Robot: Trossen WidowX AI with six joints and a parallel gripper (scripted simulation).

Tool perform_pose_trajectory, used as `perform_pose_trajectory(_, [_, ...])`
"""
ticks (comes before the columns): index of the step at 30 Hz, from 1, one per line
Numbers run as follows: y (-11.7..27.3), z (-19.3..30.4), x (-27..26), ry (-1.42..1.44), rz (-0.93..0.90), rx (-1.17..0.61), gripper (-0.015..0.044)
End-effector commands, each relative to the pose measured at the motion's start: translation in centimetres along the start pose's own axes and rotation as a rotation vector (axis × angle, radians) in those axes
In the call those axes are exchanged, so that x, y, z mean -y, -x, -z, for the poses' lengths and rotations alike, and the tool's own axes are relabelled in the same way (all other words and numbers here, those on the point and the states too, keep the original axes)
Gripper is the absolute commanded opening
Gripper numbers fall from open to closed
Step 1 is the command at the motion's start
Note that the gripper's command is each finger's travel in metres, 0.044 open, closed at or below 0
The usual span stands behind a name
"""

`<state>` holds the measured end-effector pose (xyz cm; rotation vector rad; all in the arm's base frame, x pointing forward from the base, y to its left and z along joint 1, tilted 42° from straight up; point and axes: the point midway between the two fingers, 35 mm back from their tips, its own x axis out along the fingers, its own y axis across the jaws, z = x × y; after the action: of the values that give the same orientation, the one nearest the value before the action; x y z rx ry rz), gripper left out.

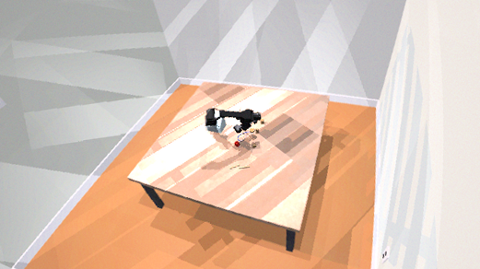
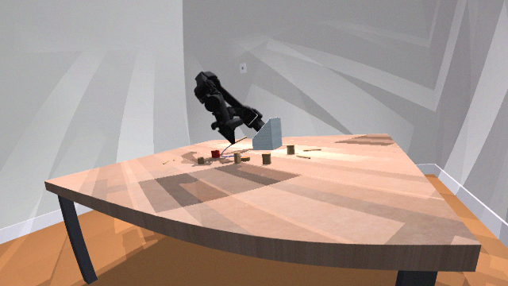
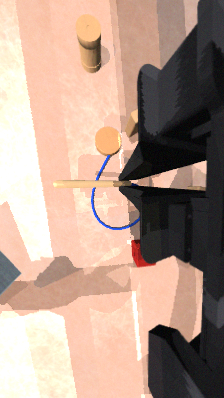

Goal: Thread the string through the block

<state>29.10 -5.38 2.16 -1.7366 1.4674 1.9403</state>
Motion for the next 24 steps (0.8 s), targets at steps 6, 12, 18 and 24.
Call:
perform_pose_trajectory(6, [0.1, 0.2, 0.0, -0.007, 0.003, -0.003, 0.0])
perform_pose_trajectory(12, [0.3, 0.9, 0.0, -0.014, 0.012, -0.012, 0.0])
perform_pose_trajectory(18, [0.6, 1.6, 0.0, -0.013, 0.017, -0.023, 0.0])
perform_pose_trajectory(24, [0.8, 2.3, 0.0, -0.01, 0.022, -0.033, 0.0])
